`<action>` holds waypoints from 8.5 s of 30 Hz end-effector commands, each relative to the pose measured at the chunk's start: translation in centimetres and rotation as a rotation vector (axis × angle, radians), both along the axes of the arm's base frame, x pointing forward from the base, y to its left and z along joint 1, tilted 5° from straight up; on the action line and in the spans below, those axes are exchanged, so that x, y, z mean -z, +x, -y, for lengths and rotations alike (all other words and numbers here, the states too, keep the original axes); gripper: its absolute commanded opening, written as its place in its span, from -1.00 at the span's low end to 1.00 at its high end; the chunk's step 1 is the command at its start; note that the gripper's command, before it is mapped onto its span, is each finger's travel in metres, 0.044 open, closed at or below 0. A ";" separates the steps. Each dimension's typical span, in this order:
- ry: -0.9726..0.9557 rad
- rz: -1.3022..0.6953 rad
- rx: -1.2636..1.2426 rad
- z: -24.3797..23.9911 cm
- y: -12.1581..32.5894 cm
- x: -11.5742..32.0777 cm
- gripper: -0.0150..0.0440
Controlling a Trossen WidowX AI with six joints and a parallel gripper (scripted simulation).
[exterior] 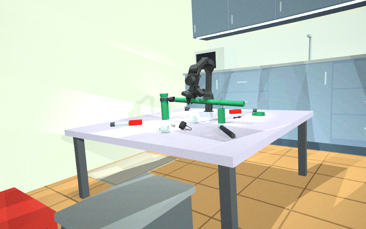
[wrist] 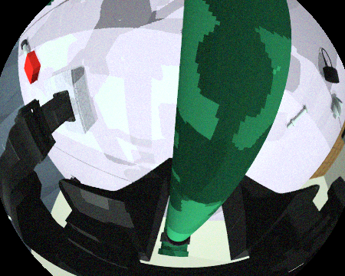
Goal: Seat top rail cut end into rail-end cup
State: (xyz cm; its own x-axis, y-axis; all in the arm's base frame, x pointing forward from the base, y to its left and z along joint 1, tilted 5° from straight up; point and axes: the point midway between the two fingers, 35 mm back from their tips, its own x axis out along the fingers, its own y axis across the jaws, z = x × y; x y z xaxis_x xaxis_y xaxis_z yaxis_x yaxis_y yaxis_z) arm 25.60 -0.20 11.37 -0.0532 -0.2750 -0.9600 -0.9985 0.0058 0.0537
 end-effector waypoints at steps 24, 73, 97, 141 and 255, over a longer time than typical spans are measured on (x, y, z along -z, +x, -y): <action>0.000 -0.001 -0.002 2.3 0.0 -0.2 -0.49; 0.020 -0.007 -0.004 1.7 0.1 0.1 -0.49; 0.016 -0.007 -0.004 1.9 0.1 0.0 -0.49; 0.026 -0.009 -0.004 2.0 0.1 0.1 -0.49; 0.041 -0.017 -0.004 5.2 0.0 -0.2 0.13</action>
State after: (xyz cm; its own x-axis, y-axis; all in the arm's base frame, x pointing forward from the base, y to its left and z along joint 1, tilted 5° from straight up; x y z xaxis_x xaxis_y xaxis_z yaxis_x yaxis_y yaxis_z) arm 25.63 -5.43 11.53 -0.0692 -0.2351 -0.9695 -0.9974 -0.0010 0.0715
